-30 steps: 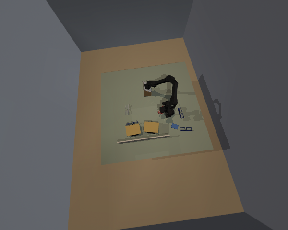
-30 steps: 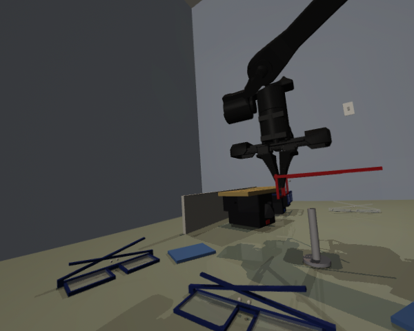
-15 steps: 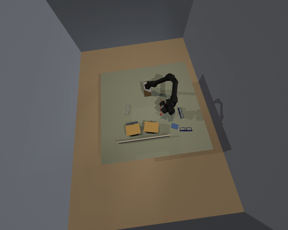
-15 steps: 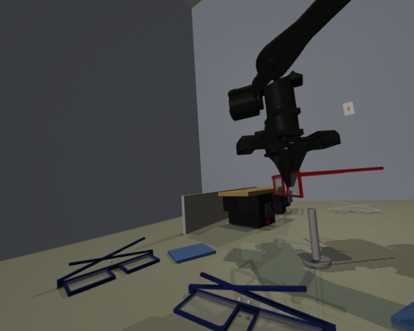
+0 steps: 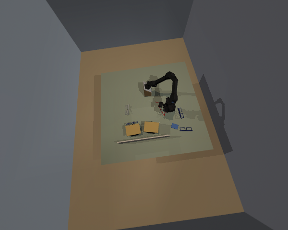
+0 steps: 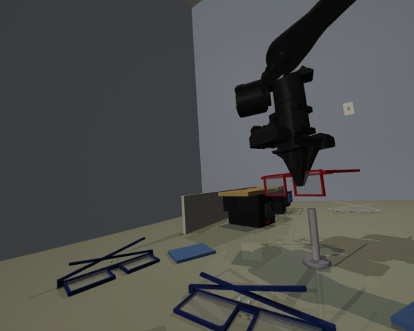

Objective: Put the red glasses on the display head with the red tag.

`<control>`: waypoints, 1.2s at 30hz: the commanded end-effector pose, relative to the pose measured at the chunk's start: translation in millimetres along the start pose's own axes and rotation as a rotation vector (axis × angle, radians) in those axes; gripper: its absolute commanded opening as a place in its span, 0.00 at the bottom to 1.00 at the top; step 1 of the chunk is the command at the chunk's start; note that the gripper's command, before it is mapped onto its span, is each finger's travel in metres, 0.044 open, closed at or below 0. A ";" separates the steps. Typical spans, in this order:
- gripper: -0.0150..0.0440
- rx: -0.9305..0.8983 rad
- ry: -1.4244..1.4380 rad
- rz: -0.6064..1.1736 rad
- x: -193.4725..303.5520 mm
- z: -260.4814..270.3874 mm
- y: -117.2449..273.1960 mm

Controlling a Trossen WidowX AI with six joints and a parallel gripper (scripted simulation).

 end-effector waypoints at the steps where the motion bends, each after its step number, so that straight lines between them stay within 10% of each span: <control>1: 0.25 0.000 0.151 -0.002 6.8 0.4 0.6; 36: 0.25 -0.001 1.412 -0.001 50.6 -6.5 -1.4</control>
Point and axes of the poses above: the point midway between the two fingers, 35 mm back from their tips, its own y axis back along the fingers, its own z axis across the jaws, x = y × z, the point moved 9 cm from there along y, back along the fingers, and after that the axes turned 11 degrees about y, right-handed, at the moved point
